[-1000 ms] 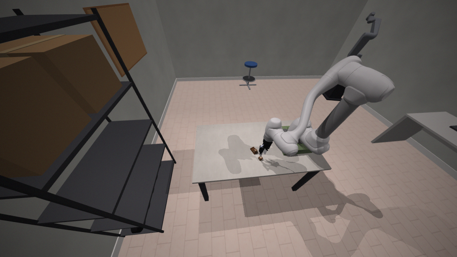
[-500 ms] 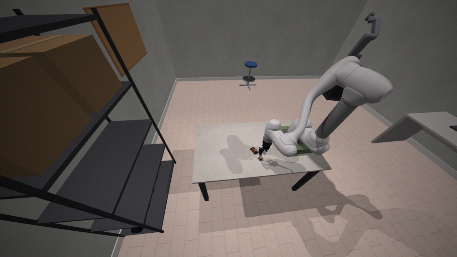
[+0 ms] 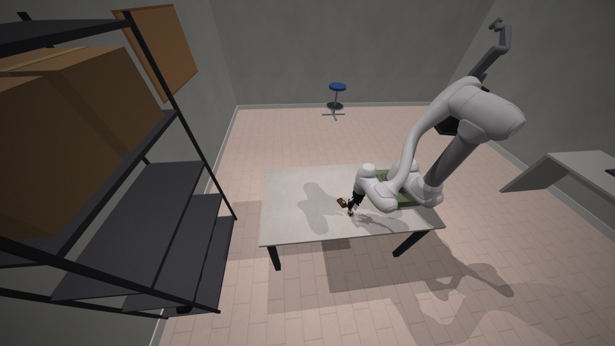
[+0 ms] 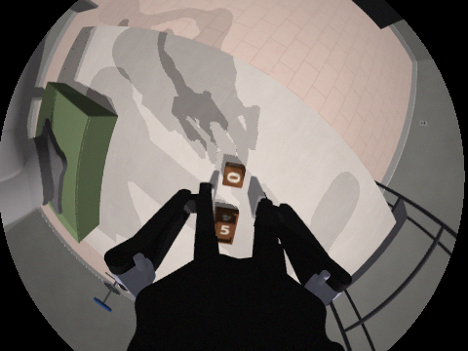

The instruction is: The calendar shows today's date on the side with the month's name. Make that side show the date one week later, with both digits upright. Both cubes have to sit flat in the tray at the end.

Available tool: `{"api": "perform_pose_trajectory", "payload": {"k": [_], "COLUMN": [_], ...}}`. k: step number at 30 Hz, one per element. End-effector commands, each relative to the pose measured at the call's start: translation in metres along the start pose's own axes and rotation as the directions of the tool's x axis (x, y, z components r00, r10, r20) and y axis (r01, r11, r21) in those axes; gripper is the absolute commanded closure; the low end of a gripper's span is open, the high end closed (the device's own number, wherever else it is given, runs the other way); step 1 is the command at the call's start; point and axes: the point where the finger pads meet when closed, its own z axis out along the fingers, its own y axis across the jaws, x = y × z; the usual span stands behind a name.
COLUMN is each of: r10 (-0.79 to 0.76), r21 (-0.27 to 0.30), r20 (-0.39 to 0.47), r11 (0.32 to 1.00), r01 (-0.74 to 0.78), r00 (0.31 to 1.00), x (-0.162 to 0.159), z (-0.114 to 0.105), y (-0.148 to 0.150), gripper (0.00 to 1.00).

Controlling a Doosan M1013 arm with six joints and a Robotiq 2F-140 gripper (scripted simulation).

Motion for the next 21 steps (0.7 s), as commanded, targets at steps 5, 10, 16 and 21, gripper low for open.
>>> {"api": "perform_pose_trajectory", "payload": {"k": [5,10,16,21], "r10": [0.000,0.000,0.000,0.000], "r21": [0.000,0.000,0.000,0.000], "r20": [0.000,0.000,0.000,0.000], "r11": [1.000,1.000,1.000,1.000], "r01": [0.000,0.000,0.000,0.000], "r00": [1.000,1.000,1.000,1.000], "x": [0.0000,-0.0001,-0.0001,-0.0001], "z": [0.0065,0.0102,0.0122,0.0125], "y": [0.0001,0.0001,0.0001,0.0001], "gripper": [0.64,0.64,0.64,0.64]}}
